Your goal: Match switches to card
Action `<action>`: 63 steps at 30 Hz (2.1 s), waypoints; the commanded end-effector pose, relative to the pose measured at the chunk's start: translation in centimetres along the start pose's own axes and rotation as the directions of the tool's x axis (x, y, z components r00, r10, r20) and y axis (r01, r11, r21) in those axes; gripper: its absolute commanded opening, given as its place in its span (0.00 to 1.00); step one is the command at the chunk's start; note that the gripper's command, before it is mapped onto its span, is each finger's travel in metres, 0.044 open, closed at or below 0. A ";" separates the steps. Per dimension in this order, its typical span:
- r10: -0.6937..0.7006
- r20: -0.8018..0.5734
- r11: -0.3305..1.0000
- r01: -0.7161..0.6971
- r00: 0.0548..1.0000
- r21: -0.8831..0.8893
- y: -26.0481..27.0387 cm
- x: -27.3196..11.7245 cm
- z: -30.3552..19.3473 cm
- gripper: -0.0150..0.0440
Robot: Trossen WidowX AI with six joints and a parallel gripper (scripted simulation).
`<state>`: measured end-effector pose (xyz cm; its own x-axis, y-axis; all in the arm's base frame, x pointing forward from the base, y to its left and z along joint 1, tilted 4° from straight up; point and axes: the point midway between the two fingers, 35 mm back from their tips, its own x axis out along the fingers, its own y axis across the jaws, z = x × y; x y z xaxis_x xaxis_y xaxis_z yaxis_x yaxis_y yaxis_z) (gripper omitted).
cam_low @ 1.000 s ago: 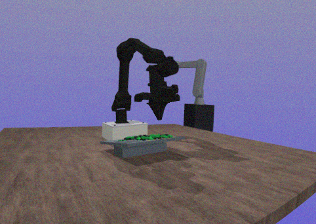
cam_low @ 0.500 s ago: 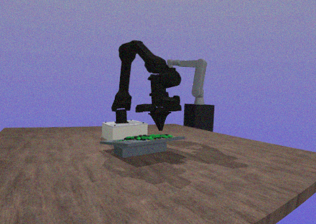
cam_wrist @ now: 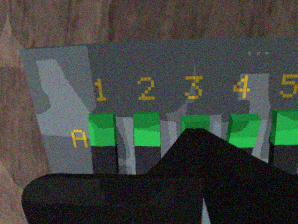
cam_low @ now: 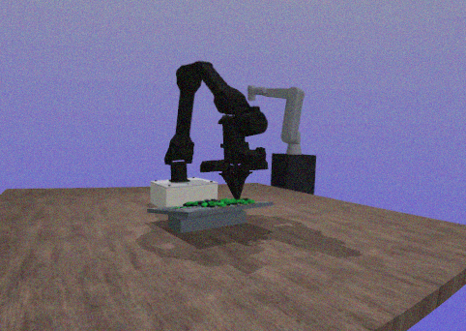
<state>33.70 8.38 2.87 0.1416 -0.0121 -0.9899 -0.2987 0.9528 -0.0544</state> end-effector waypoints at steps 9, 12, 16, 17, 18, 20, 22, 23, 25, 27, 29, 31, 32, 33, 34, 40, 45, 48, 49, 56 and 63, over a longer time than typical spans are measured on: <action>-0.005 0.002 1.000 0.005 1.000 0.002 -0.1 0.1 0.1 0.25; -0.005 0.002 1.000 0.005 1.000 0.002 -0.1 0.1 0.1 0.25; -0.005 0.002 1.000 0.005 1.000 0.002 -0.1 0.1 0.1 0.25; -0.005 0.002 1.000 0.005 1.000 0.002 -0.1 0.1 0.1 0.25; -0.005 0.002 1.000 0.005 1.000 0.002 -0.1 0.1 0.1 0.25; -0.005 0.002 1.000 0.005 1.000 0.002 -0.1 0.2 0.1 0.25; -0.005 0.002 1.000 0.005 1.000 0.002 -0.1 0.2 0.1 0.25; -0.005 0.002 1.000 0.005 1.000 0.002 -0.1 0.2 0.1 0.25; -0.005 0.002 1.000 0.005 1.000 0.002 -0.1 0.2 0.1 0.25; -0.005 0.002 1.000 0.005 1.000 0.002 -0.1 0.3 0.1 0.25; -0.005 0.002 1.000 0.005 1.000 0.002 -0.1 0.3 0.1 0.25; -0.005 0.002 1.000 0.005 1.000 0.002 -0.1 0.3 0.1 0.25; -0.005 0.002 1.000 0.005 1.000 0.002 -0.1 0.3 0.1 0.25; -0.005 0.002 1.000 0.005 1.000 0.002 -0.1 0.3 0.1 0.25; -0.005 0.002 1.000 0.005 1.000 0.002 -0.1 0.4 0.1 0.25; -0.005 0.003 1.000 0.005 1.000 0.002 -0.1 0.4 0.1 0.25; -0.005 0.003 1.000 0.005 1.000 0.002 -0.1 0.5 0.1 0.25; -0.005 0.003 1.000 0.005 1.000 0.002 -0.1 0.5 0.1 0.25; -0.005 0.003 1.000 0.005 1.000 0.002 -0.1 0.6 0.1 0.25; -0.005 0.003 1.000 0.005 1.000 0.002 -0.1 0.7 0.1 0.25; -0.004 0.022 1.000 0.004 1.000 0.002 0.0 -4.4 0.0 0.25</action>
<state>33.14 8.24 3.28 0.1187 -0.0182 -0.9928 -0.3006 0.9522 -0.0534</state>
